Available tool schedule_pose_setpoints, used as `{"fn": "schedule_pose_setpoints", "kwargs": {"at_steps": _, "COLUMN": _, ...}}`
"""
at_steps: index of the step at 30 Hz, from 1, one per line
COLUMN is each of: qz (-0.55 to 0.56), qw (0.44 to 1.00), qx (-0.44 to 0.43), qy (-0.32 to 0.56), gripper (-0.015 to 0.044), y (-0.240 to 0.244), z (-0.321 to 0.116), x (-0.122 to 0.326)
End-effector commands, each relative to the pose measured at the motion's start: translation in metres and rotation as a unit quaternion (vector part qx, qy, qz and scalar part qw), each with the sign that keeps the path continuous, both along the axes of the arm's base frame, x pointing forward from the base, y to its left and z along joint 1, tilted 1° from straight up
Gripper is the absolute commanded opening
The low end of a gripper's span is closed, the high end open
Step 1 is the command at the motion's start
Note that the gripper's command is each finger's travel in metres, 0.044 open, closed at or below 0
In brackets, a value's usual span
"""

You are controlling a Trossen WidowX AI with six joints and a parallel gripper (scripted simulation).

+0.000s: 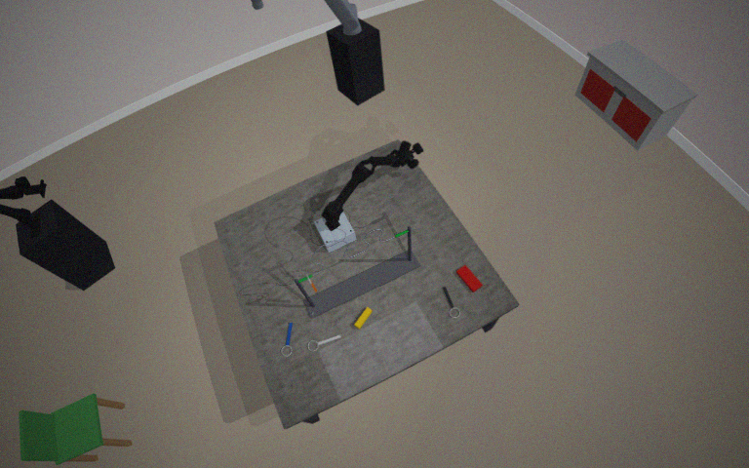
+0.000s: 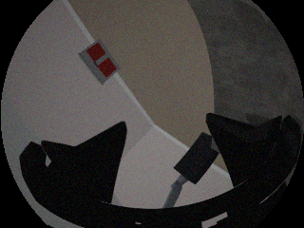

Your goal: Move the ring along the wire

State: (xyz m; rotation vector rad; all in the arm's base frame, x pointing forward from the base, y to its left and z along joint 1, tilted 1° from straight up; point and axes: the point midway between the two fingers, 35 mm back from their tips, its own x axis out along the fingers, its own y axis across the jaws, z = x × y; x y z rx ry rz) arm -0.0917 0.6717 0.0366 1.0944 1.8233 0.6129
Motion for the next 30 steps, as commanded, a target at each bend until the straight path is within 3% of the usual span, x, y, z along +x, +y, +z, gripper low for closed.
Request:
{"fn": "schedule_pose_setpoints", "kwargs": {"at_steps": 1, "qz": 0.0, "qw": 1.0, "qx": 0.001, "qy": -0.001, "gripper": 0.0374, "y": 0.0, "z": 0.0, "x": 0.0}}
{"fn": "schedule_pose_setpoints", "kwargs": {"at_steps": 9, "qz": 0.013, "qw": 0.999, "qx": 0.026, "qy": -0.044, "gripper": 0.0164, "y": -0.001, "z": 0.017, "x": 0.005}}
{"fn": "schedule_pose_setpoints", "kwargs": {"at_steps": 30, "qz": 0.01, "qw": 0.967, "qx": 0.081, "qy": -0.239, "gripper": 0.016, "y": -0.015, "z": 0.085, "x": 0.151}}
